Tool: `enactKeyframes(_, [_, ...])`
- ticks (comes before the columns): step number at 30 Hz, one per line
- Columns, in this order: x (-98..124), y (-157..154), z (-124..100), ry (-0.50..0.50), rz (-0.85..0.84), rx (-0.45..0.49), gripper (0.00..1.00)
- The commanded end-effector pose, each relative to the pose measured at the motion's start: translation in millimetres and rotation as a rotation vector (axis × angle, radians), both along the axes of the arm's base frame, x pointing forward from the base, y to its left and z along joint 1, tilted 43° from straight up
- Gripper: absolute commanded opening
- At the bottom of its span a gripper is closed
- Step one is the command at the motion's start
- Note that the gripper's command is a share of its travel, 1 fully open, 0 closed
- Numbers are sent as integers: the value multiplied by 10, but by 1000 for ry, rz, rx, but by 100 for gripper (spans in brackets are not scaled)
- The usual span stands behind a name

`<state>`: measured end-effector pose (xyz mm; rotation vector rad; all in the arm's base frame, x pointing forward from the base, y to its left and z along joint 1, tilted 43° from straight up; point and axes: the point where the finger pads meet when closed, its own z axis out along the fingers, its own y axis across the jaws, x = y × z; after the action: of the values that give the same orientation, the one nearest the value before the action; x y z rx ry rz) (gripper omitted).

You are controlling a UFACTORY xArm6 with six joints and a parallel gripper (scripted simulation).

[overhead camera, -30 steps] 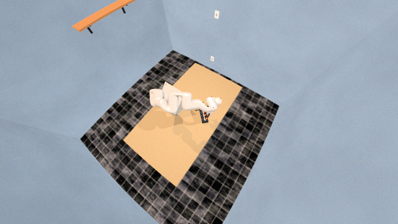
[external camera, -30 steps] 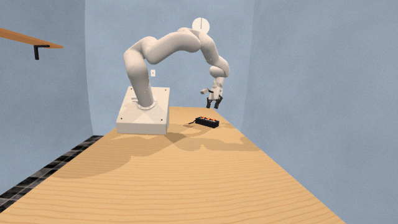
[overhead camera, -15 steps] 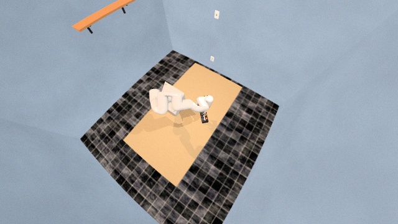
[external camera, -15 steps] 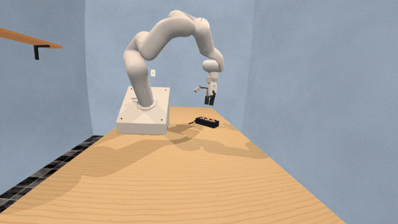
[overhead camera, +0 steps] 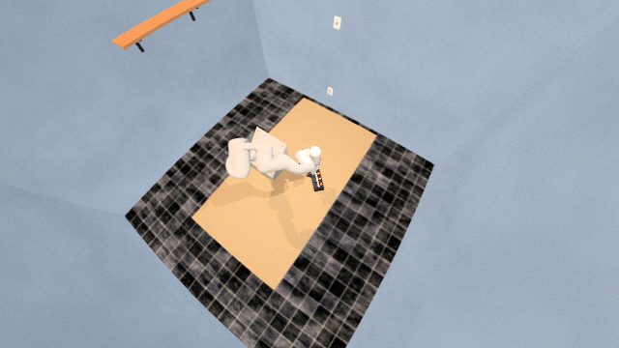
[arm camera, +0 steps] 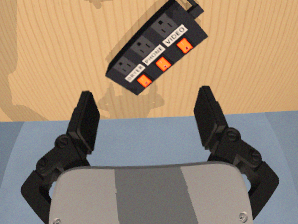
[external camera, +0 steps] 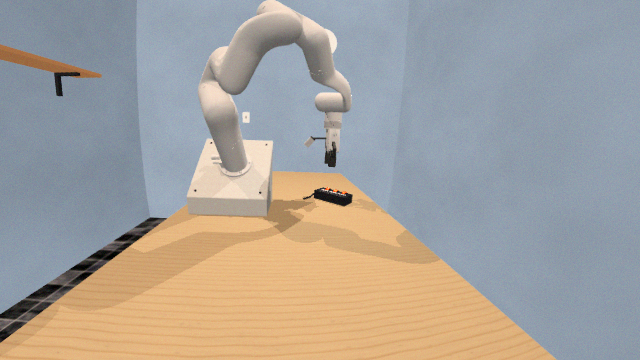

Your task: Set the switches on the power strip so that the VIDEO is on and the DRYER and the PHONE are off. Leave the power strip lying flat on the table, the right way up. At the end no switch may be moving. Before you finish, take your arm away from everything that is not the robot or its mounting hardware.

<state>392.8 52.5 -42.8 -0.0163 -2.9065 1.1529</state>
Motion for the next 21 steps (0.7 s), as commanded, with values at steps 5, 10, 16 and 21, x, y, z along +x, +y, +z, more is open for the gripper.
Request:
enactKeyframes(5, [11, 13, 11, -6, 2, 3, 100])
enactKeyframes(10, [14, 12, 9, 0, 8, 3, 100])
enactKeyframes(16, [33, 5, 0, 34, 44, 4, 100])
enactKeyframes(21, [90, -15, -30, 140, 158, 7, 100])
